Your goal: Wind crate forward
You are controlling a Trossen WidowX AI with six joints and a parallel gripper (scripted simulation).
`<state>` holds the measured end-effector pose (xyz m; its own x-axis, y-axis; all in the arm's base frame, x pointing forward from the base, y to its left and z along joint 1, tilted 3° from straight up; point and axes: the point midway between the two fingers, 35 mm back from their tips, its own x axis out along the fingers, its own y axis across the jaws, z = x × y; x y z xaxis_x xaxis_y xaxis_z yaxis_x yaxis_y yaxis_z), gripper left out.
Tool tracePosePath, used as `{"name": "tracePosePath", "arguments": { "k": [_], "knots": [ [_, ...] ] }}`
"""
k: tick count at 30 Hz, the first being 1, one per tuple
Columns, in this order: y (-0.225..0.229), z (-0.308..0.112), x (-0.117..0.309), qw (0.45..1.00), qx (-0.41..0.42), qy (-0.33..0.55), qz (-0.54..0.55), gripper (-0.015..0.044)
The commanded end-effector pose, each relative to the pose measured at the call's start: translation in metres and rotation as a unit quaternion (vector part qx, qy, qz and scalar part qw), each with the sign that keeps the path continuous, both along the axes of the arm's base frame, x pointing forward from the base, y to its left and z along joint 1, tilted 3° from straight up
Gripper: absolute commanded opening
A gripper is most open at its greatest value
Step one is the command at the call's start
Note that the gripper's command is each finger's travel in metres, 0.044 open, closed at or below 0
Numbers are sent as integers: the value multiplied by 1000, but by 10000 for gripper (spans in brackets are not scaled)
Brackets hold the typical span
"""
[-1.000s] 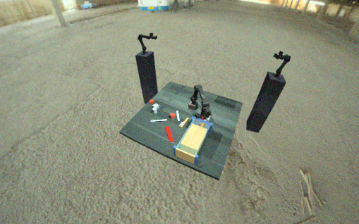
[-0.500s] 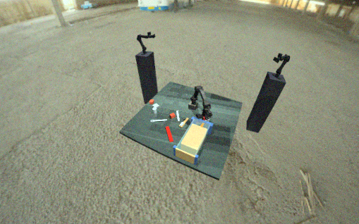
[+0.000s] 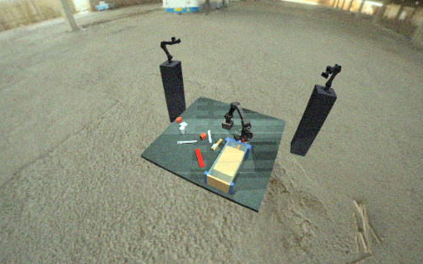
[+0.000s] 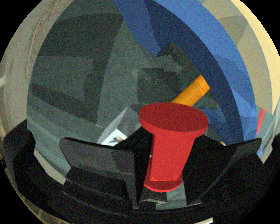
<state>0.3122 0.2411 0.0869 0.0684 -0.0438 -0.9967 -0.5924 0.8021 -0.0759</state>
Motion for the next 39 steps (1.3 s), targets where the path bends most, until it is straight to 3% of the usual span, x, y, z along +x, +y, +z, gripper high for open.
{"name": "tracePosePath", "arguments": {
  "k": [1,39],
  "knots": [
    [19,-1,-6,1000,15,5,10,0],
    [60,-2,-31,1000,17,7,10,0]
  ]
}}
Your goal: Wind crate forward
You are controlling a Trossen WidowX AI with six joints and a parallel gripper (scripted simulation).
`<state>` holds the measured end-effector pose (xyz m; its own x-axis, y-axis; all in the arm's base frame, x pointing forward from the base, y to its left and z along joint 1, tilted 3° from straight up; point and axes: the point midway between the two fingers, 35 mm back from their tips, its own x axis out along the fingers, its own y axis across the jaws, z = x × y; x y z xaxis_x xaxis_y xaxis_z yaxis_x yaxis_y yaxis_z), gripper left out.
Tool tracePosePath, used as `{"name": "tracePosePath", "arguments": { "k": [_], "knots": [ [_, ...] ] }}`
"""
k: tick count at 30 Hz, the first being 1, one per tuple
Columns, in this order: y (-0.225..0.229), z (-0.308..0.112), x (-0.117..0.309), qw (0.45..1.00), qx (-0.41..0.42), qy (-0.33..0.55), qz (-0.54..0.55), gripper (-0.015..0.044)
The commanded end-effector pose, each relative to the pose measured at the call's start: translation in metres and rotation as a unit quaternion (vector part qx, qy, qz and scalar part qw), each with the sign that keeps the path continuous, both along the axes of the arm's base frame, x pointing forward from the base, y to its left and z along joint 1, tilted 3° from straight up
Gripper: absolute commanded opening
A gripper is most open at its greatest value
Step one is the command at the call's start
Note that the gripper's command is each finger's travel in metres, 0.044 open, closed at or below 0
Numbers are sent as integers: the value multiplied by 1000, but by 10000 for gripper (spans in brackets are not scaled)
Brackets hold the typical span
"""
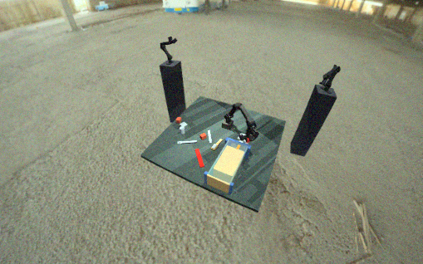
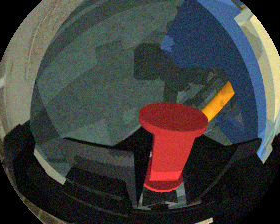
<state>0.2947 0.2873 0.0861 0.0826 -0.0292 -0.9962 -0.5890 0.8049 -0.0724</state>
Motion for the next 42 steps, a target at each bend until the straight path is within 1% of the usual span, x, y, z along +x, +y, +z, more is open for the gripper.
{"name": "tracePosePath", "arguments": {
  "k": [1,42],
  "knots": [
    [15,-2,-15,1000,10,14,11,0],
    [41,-5,-60,1000,11,16,11,0]
  ]
}}
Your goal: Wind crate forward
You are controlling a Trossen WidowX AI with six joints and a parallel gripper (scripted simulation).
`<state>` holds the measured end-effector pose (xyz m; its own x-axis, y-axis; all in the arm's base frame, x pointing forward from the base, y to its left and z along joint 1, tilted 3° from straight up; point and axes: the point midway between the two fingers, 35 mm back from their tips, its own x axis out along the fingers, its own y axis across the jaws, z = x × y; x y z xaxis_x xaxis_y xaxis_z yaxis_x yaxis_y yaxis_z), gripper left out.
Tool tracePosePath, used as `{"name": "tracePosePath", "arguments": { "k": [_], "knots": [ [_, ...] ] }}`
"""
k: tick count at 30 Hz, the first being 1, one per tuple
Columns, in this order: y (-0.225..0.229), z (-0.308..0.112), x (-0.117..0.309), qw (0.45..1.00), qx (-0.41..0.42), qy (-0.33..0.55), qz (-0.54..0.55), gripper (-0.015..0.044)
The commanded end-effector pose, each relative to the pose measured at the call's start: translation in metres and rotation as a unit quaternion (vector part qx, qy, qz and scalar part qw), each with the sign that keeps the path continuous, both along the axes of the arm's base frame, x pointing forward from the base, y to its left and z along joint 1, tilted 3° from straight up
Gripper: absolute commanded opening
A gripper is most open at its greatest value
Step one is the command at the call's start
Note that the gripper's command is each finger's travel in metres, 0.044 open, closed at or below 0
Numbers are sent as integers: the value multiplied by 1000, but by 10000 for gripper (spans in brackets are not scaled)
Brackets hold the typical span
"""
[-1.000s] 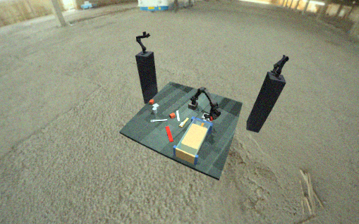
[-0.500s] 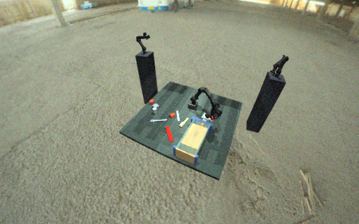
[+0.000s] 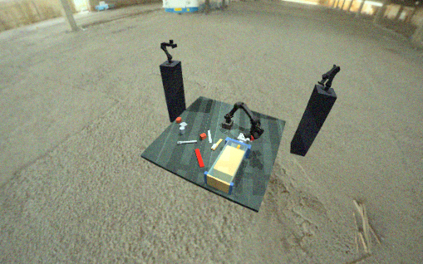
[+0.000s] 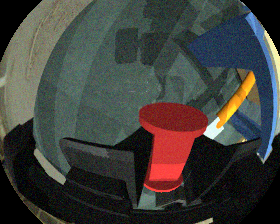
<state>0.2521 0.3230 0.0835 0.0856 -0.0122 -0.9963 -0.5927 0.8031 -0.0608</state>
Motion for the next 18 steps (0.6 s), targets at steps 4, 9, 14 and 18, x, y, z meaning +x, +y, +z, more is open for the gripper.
{"name": "tracePosePath", "arguments": {
  "k": [4,9,14,18],
  "knots": [
    [6,-2,-23,1000,3,18,9,0],
    [7,-3,-29,1000,3,18,9,0],
    [8,-3,-35,1000,3,18,9,0],
    [8,-3,-40,1000,3,19,9,0]
  ]
}}
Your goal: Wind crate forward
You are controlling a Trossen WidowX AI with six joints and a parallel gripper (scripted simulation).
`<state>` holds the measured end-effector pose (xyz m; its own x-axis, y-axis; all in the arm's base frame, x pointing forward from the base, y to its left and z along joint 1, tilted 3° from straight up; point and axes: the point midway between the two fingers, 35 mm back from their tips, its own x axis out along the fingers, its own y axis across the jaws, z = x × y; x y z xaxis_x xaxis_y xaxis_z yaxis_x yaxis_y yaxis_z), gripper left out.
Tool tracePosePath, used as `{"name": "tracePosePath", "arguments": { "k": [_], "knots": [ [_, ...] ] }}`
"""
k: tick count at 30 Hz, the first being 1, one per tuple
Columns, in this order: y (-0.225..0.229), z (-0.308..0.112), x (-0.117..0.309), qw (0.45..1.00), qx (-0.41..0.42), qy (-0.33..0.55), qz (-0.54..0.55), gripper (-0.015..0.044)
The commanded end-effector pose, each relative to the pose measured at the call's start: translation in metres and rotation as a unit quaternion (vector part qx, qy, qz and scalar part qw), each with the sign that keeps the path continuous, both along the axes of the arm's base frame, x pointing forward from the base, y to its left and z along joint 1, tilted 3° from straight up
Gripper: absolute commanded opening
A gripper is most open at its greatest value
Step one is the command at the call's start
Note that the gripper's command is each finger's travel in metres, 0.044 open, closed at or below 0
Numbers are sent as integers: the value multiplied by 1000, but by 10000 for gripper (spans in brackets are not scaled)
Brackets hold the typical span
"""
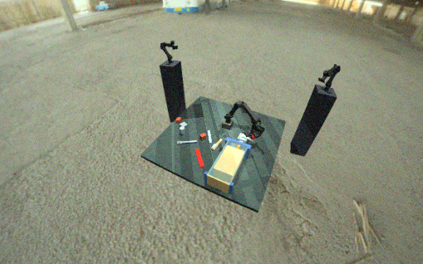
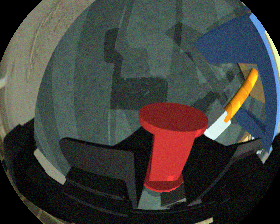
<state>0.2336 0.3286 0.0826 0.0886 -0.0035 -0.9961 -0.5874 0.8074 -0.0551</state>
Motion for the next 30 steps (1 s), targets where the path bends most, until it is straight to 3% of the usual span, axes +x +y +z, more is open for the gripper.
{"name": "tracePosePath", "arguments": {
  "k": [1,30],
  "knots": [
    [2,-3,-23,1000,-2,20,12,0],
    [-4,-5,-60,1000,-2,22,12,0]
  ]
}}
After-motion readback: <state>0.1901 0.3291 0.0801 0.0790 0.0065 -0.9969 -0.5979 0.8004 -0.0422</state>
